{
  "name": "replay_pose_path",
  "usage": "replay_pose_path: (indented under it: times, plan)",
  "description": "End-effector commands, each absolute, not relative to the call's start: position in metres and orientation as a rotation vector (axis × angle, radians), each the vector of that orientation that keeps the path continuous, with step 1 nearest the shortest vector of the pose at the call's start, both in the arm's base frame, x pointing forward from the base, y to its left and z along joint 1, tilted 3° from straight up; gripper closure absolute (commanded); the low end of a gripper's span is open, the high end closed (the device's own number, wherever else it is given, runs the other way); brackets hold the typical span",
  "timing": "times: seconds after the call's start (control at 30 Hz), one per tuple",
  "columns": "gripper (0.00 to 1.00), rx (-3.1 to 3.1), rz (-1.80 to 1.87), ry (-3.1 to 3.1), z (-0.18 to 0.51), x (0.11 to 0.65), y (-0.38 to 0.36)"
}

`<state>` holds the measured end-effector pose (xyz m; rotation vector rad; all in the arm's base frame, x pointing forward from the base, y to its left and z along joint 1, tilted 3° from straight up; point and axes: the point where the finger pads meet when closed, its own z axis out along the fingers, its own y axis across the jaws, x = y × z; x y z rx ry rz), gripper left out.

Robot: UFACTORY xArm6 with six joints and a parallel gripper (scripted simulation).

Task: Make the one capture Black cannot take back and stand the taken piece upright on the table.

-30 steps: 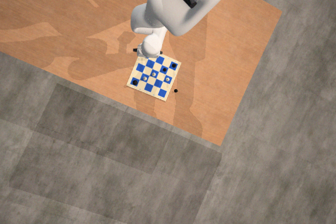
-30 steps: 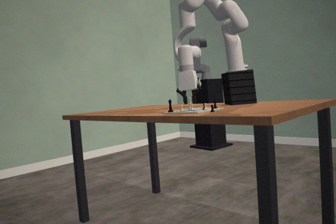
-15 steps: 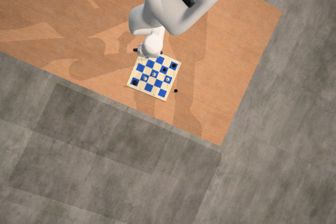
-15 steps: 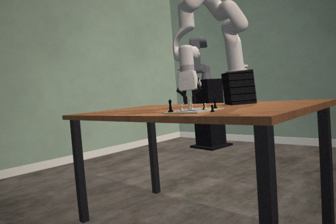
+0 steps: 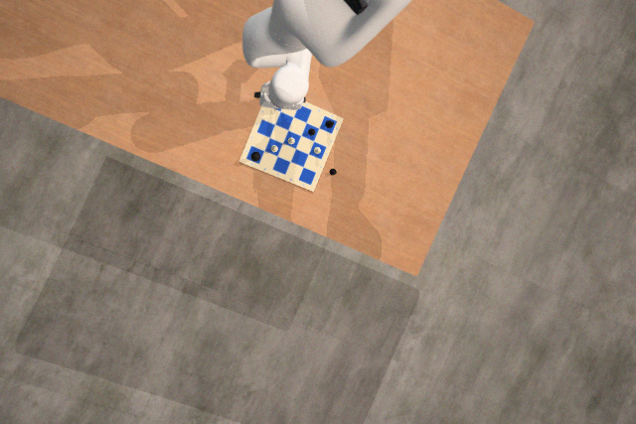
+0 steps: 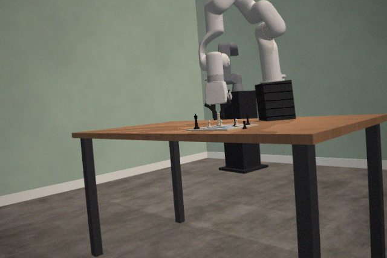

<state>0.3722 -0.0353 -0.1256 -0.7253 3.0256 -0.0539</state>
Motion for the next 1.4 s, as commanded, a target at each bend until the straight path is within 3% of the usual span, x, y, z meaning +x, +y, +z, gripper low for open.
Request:
replay_pose_path:
  times: [0.0,1.37]
  plan:
    - [1.0,-0.725,-0.056,3.023,-0.1248,0.3734,-0.0355]
    - [1.0,-0.725,-0.056,3.023,-0.1176,0.3732,-0.0353]
